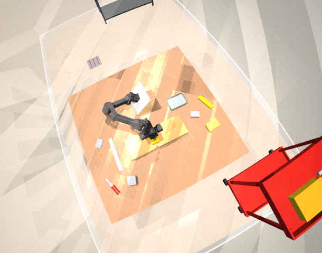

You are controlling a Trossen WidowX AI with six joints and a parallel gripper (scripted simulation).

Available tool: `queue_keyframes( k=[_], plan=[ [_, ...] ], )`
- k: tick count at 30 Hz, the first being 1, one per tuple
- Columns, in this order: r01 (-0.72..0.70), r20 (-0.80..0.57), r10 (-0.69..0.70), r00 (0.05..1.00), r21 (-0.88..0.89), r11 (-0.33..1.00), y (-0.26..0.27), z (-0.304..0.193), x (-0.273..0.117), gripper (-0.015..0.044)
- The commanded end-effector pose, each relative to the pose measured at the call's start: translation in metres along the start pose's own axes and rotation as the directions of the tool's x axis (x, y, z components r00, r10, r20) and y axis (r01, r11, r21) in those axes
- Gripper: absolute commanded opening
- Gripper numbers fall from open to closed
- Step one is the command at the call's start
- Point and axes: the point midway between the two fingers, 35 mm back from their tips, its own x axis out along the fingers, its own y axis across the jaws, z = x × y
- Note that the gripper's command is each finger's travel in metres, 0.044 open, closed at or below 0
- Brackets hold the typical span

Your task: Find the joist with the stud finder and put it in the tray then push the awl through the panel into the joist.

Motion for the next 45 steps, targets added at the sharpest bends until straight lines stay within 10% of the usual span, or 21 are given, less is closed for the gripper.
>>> queue_keyframes(
  k=[1,45],
  plan=[
    [-0.003,0.000,0.003,1.000,-0.002,1.000,0.010,0.000,0.000,0.0000],
    [-0.007,0.001,0.007,1.000,0.001,1.000,0.094,0.000,-0.001,0.0000]
  ],
)
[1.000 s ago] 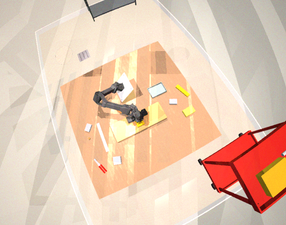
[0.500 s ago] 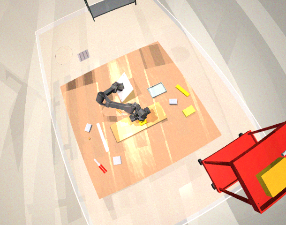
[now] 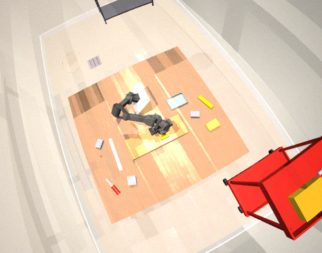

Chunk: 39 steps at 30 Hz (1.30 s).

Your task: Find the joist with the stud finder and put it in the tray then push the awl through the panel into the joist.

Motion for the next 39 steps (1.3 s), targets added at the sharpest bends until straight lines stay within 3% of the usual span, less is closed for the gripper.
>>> queue_keyframes(
  k=[1,39],
  plan=[
    [-0.004,0.000,0.004,1.000,-0.001,1.000,0.010,0.000,0.000,0.0000],
    [-0.009,0.001,0.009,1.000,0.002,1.000,0.083,0.000,-0.002,0.0000]
  ],
)
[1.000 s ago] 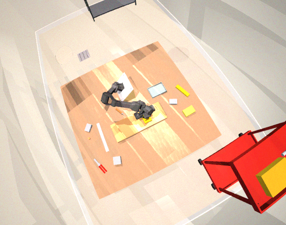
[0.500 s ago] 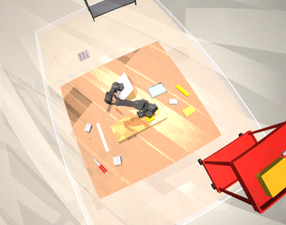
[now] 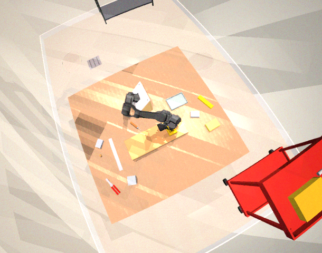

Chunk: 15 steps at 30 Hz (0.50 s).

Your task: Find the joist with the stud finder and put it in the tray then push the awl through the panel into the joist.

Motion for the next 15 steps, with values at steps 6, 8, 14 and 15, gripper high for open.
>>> queue_keyframes(
  k=[6,8,14,15],
  plan=[
    [-0.007,-0.001,0.007,1.000,0.000,1.000,0.020,-0.001,-0.001,0.0000],
    [-0.008,-0.001,0.008,1.000,0.000,1.000,0.024,0.000,-0.001,0.0000],
    [-0.008,-0.001,0.008,1.000,0.001,1.000,0.035,0.000,-0.001,0.0000],
    [-0.009,-0.001,0.009,1.000,0.001,1.000,0.037,0.000,-0.001,0.0000]
  ],
)
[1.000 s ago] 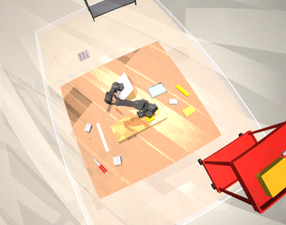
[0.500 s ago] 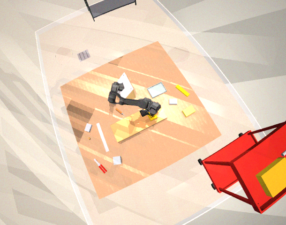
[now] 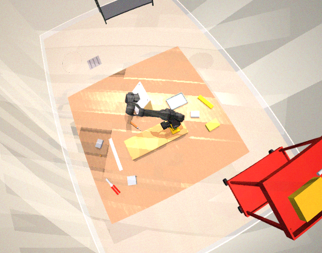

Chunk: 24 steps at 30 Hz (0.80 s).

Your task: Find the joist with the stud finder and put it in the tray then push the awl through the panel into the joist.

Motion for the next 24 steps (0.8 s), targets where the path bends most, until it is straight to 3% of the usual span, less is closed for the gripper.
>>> queue_keyframes(
  k=[1,24],
  plan=[
    [-0.007,-0.001,0.007,1.000,0.000,1.000,0.010,-0.001,-0.001,0.0000],
    [-0.006,0.000,0.006,1.000,0.000,1.000,0.030,0.000,-0.001,0.0000]
  ],
)
